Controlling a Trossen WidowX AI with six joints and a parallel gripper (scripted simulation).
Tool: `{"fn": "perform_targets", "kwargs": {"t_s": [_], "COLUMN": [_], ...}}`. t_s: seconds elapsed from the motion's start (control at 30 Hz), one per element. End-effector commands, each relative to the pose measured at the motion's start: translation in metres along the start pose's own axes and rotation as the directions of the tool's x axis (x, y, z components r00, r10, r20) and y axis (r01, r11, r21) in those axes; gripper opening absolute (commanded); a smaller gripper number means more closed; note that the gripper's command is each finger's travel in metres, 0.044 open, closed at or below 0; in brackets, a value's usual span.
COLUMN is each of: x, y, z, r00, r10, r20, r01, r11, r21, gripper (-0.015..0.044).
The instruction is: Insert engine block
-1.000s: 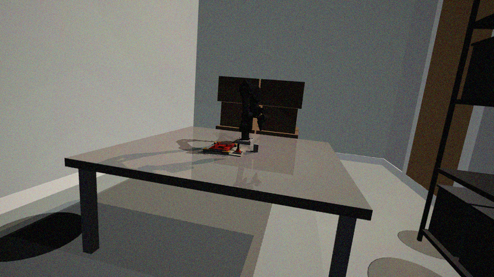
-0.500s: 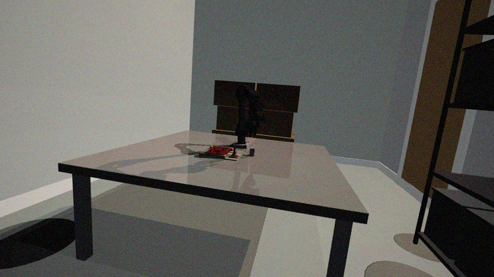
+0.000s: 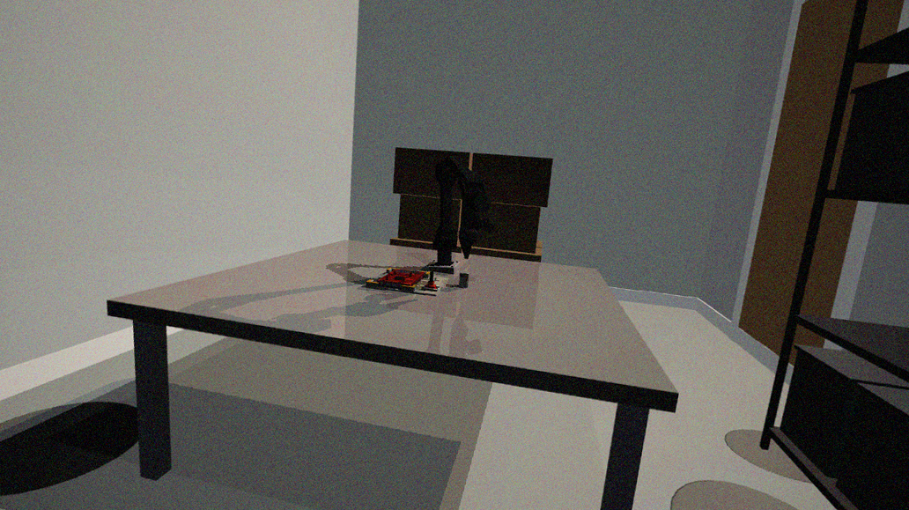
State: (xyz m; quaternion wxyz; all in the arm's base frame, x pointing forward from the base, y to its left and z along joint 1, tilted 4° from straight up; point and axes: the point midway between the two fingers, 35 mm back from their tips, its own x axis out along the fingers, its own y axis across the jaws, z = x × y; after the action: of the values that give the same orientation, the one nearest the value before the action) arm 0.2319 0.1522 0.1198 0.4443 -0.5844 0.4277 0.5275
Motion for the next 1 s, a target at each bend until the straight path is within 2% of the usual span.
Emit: {"fn": "perform_targets", "kwargs": {"t_s": [0.0,0.97], "x": [0.023,0.069], "y": [0.004,0.002], "z": [-0.002,-0.003], "r00": [1.0,1.0], "r10": [0.022,0.022], "r20": [-0.016,-0.016], "r01": [-0.022,-0.022], "r11": [1.0,1.0], "r21": [-0.008,-0.008], "gripper": [0.044,0.044]}}
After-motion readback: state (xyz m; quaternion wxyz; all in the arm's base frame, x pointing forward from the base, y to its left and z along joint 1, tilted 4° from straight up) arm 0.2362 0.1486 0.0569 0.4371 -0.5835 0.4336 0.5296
